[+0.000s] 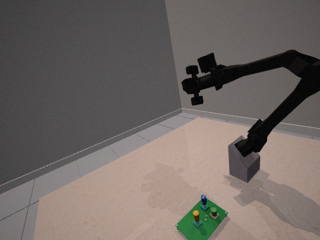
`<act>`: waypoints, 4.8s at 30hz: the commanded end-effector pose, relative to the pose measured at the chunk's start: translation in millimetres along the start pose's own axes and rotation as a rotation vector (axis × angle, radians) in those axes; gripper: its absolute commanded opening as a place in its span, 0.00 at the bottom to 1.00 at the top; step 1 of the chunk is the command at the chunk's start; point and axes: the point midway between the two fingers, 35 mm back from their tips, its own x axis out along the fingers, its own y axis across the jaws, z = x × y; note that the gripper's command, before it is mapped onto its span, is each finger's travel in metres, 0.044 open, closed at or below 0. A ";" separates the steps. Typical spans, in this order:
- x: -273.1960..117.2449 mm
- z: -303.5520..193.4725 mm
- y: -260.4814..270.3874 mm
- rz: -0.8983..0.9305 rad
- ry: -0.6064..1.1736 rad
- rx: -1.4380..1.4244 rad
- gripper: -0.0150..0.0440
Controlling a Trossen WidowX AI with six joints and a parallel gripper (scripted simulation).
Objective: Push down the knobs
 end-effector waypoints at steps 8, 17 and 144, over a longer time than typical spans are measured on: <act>-5.9 74.4 46.5 0.183 -0.179 -0.282 0.25; -22.7 124.0 93.9 0.335 -0.325 -0.508 0.25; -205.6 198.6 384.6 1.150 -1.001 -1.429 0.25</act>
